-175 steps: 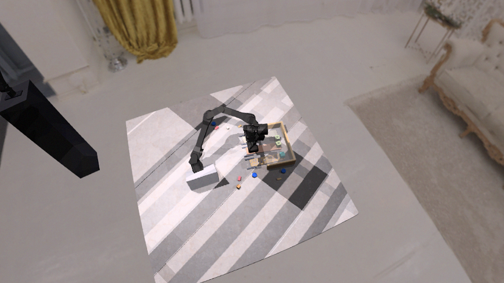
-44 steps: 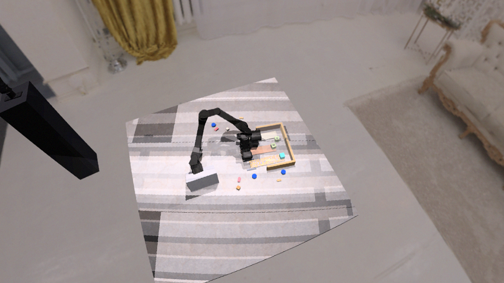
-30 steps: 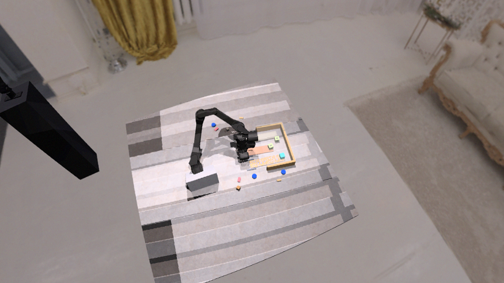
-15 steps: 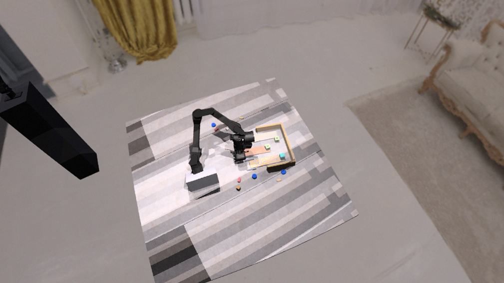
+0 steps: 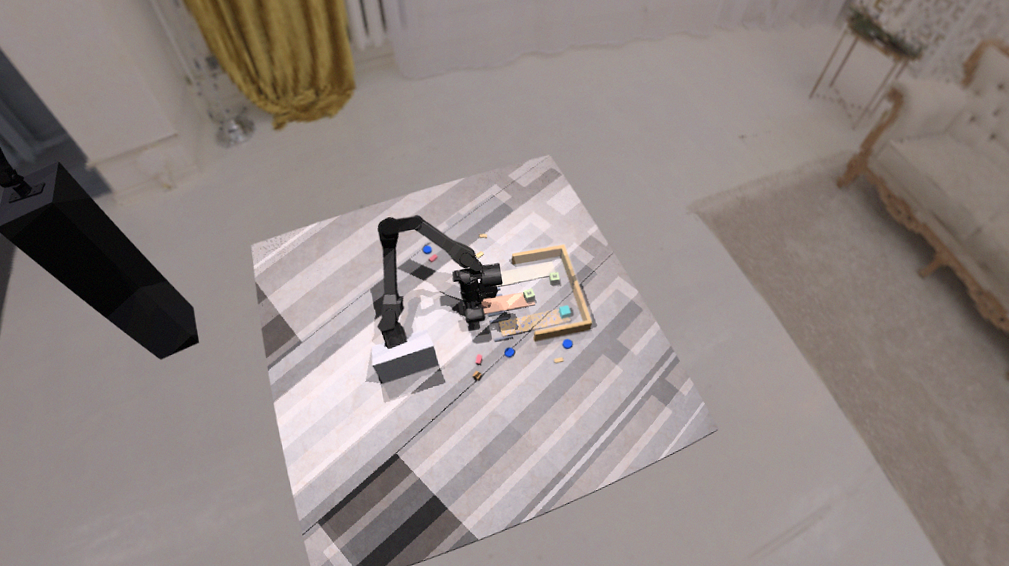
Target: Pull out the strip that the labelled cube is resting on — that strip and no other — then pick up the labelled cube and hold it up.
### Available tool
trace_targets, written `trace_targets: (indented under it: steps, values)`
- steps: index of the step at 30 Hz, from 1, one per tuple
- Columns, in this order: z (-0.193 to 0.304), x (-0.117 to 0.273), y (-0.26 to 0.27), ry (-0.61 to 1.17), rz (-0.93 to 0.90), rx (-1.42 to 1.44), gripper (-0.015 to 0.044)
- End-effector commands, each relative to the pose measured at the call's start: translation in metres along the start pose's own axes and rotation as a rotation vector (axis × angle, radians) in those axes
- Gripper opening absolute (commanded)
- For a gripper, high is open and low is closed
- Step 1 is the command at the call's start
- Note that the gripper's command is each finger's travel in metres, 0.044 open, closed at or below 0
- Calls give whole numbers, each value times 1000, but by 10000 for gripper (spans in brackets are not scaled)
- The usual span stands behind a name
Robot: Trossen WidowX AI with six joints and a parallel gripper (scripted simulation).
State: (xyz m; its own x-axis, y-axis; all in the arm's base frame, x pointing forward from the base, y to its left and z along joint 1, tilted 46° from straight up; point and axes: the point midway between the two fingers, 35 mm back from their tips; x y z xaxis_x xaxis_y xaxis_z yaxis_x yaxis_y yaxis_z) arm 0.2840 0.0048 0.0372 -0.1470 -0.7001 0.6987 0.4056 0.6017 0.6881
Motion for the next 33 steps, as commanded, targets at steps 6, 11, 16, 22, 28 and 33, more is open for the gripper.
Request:
trace_targets:
  steps: [6, 11, 16, 22, 28, 33]
  values:
    - [20, -5, -5, 24, 5, -7, 0]
    - [27, -5, -6, 25, 5, -7, 0]
    - [34, -5, -7, 25, 5, -7, 0]
    - [43, -5, -9, 25, 5, -8, 0]
    - [52, -5, -11, 26, 5, -8, 0]
    - [59, -5, -12, 26, 5, -8, 0]
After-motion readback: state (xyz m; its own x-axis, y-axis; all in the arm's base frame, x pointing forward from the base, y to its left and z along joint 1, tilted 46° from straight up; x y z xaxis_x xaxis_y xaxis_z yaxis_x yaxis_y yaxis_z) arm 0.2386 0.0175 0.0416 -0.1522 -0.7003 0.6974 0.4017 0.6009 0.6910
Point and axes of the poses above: the point midway between the two fingers, 35 mm back from their tips, its own x axis back along the fingers, its own y axis across the jaws, z = x × y, and after that the axes turned 9 degrees about -x, right-handed
